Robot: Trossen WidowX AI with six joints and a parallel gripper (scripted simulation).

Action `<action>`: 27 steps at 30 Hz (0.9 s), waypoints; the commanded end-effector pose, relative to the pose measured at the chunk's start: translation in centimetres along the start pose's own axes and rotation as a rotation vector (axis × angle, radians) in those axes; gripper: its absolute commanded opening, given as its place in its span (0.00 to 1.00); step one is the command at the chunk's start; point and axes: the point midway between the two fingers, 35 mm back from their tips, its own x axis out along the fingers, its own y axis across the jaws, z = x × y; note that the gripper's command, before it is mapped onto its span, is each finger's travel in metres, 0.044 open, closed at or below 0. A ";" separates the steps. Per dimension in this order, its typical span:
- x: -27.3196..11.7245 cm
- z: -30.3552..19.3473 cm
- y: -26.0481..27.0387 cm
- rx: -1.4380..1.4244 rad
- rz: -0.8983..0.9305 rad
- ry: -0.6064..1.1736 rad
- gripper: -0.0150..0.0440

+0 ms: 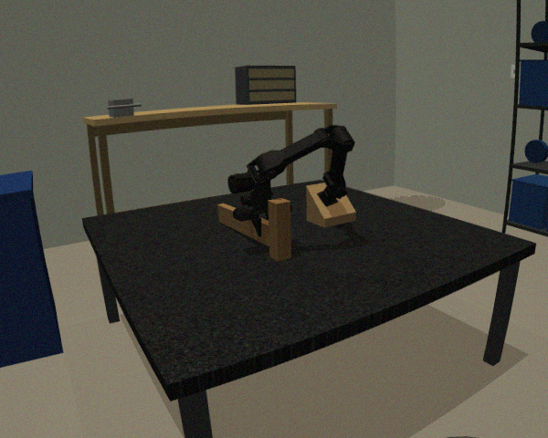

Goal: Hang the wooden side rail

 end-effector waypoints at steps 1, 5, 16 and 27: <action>-0.3 -0.2 0.1 -0.005 0.013 0.005 0.25; -0.2 -0.2 0.1 -0.005 0.013 0.005 0.25; 0.0 -0.2 0.1 -0.005 0.013 0.005 0.25; 0.1 -0.2 0.2 -0.005 0.013 0.005 0.25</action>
